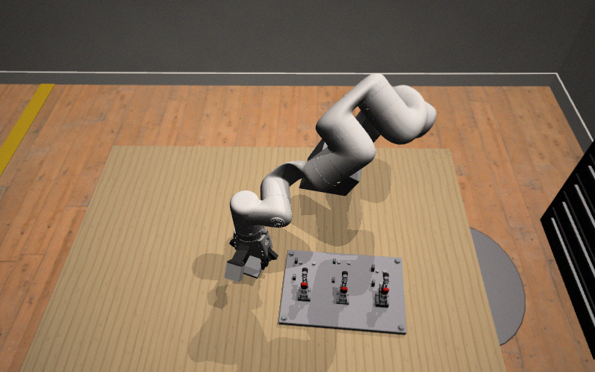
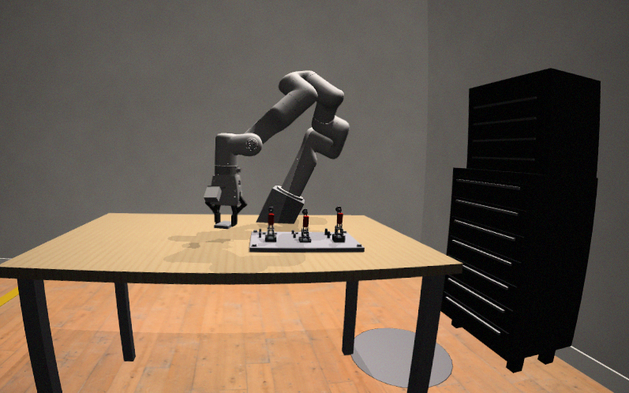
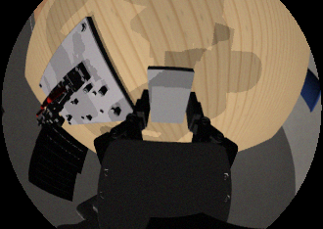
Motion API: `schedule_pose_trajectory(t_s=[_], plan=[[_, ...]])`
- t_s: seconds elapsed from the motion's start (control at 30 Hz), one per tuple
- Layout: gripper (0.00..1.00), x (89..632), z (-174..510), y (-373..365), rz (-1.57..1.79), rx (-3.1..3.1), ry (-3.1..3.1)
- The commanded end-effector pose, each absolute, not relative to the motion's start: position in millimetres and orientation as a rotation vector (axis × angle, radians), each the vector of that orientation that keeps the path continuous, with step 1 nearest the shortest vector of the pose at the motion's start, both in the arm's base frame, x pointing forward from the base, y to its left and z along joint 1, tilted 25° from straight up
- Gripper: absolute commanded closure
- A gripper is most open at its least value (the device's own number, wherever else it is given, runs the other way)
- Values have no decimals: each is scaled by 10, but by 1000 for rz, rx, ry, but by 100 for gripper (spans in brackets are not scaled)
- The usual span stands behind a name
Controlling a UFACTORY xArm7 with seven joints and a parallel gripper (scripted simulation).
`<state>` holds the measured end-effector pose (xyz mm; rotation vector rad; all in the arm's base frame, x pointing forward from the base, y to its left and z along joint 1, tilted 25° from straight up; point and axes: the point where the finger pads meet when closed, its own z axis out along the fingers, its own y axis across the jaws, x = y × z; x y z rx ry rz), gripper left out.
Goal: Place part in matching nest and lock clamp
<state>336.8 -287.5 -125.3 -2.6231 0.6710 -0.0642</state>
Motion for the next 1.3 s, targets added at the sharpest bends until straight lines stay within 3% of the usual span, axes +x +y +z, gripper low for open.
schedule_pose_trajectory(t_s=[0.0, 0.6, 1.27], plan=[[100, 3344, -1072, -2968, -68, -2626, 673], [100, 3268, -612, -3167, -68, -2626, 673], [100, 3261, -569, -3185, -68, -2626, 673]])
